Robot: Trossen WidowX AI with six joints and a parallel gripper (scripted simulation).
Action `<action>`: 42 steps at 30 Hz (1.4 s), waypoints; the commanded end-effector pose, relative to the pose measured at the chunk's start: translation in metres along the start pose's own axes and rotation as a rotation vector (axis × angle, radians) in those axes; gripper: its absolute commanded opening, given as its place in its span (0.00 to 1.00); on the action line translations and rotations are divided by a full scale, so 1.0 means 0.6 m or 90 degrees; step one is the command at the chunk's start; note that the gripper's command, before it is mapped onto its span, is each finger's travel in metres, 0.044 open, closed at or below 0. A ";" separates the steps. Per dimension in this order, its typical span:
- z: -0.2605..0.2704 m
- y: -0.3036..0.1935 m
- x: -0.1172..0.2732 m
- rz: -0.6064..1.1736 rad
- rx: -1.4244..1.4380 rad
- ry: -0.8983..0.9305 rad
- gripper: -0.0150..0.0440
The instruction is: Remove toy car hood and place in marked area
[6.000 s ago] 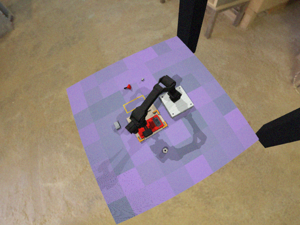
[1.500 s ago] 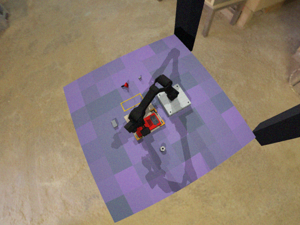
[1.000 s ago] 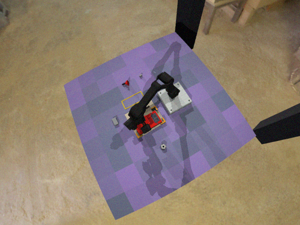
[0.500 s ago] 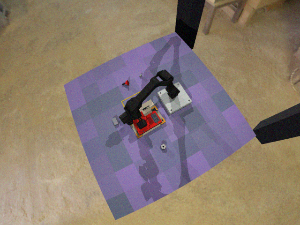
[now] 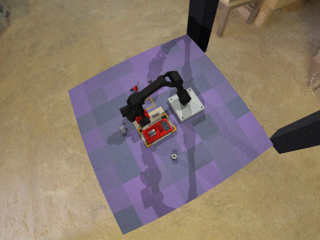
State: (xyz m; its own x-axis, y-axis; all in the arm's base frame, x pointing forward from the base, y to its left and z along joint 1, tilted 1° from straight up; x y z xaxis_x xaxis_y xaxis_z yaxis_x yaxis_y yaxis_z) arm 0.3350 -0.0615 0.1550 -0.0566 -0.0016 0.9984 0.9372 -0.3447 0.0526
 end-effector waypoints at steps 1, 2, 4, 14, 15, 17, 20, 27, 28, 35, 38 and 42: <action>-0.039 0.001 0.000 0.004 0.002 -0.003 0.25; -0.048 0.001 0.000 0.004 0.002 -0.004 0.25; -0.066 0.001 0.001 0.005 0.003 -0.005 0.25; -0.153 -0.007 0.004 0.005 0.007 -0.006 0.25; -0.162 -0.009 0.004 0.007 0.007 -0.007 0.25; -0.179 -0.012 0.005 0.009 0.008 -0.007 0.25; -0.203 -0.018 0.006 0.013 0.010 -0.008 0.25; -0.209 -0.020 0.004 0.014 0.010 -0.008 0.25; -0.209 -0.019 0.003 0.014 0.010 -0.008 0.25; -0.209 -0.019 -0.008 0.014 0.010 -0.009 0.25; -0.209 -0.018 -0.013 0.014 0.010 -0.009 0.25; -0.210 -0.018 -0.019 0.014 0.010 -0.009 0.25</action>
State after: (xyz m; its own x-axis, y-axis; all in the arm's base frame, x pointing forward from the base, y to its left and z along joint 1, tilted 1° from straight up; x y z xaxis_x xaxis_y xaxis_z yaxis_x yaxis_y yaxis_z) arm 0.2831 -0.1763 0.1455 -0.0379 0.0072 0.9993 0.9420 -0.3333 0.0381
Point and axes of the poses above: the point midway between the two fingers, 35 mm back from their tips, its own x axis back along the fingers, its own z axis across the jaws, y = z × x, the point moved 5 cm from there along x, back along the fingers, and after that the axes turned 14 degrees about -x, right-handed, at the moved point
